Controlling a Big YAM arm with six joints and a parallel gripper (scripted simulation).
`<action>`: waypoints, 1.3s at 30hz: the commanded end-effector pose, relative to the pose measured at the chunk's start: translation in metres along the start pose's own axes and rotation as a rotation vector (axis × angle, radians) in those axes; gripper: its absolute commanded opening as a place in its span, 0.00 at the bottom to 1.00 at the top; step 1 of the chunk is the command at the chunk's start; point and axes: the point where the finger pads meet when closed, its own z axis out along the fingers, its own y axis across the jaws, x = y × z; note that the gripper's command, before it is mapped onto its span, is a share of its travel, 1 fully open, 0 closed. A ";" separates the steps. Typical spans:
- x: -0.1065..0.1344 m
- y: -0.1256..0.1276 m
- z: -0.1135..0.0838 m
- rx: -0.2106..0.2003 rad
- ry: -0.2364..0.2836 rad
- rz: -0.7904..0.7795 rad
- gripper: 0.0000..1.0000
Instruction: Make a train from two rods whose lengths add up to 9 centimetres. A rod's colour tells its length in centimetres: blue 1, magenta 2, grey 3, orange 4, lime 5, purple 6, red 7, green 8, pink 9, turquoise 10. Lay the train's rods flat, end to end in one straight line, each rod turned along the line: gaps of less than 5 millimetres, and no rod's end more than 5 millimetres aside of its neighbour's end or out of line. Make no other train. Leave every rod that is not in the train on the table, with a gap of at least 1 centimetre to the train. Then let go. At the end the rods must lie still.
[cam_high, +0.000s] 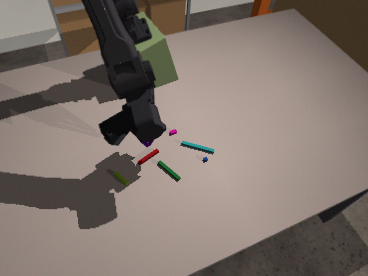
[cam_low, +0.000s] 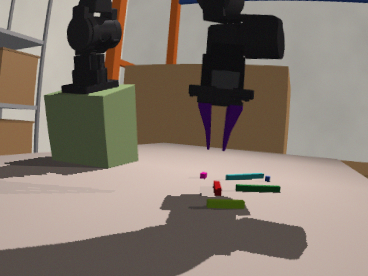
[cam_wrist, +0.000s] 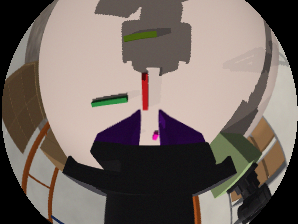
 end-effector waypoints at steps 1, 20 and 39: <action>-0.011 0.030 -0.014 -0.065 -0.032 0.013 0.23; -0.011 0.028 -0.006 -0.055 -0.028 0.010 0.23; -0.014 0.022 0.023 -0.040 -0.022 0.012 0.23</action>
